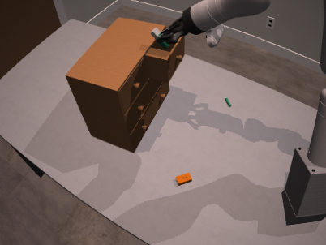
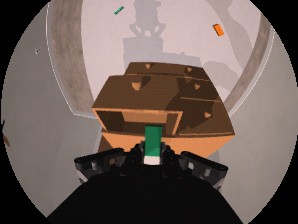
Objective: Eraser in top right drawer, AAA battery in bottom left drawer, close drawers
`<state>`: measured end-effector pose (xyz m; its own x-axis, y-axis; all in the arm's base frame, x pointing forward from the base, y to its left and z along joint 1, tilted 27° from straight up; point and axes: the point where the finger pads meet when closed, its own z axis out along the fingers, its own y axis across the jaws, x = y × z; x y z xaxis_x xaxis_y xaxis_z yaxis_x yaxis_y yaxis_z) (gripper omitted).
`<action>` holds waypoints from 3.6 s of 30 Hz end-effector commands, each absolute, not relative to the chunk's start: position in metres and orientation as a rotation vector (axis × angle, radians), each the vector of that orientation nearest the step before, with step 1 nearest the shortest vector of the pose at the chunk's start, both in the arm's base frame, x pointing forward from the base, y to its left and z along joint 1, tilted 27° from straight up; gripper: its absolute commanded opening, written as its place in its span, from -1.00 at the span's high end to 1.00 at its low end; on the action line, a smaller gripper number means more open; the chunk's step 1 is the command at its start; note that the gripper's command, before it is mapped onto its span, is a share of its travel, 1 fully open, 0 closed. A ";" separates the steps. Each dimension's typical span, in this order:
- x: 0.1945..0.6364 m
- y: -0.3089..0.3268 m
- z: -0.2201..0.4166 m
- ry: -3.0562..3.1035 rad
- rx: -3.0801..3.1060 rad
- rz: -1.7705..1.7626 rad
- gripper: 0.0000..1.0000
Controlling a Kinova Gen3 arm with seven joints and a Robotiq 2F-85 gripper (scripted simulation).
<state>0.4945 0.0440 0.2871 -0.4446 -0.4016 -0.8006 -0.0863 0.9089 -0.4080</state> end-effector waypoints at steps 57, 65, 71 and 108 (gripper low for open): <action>0.492 0.047 0.287 2.012 -0.352 -0.381 0.23; 0.490 0.049 0.286 2.011 -0.352 -0.381 0.23; 0.487 0.052 0.284 2.011 -0.352 -0.381 0.23; 0.463 0.080 0.267 2.011 -0.352 -0.381 0.23</action>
<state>0.4662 0.0735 0.2691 -0.4473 -0.4006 -0.7997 -0.0762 0.9079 -0.4122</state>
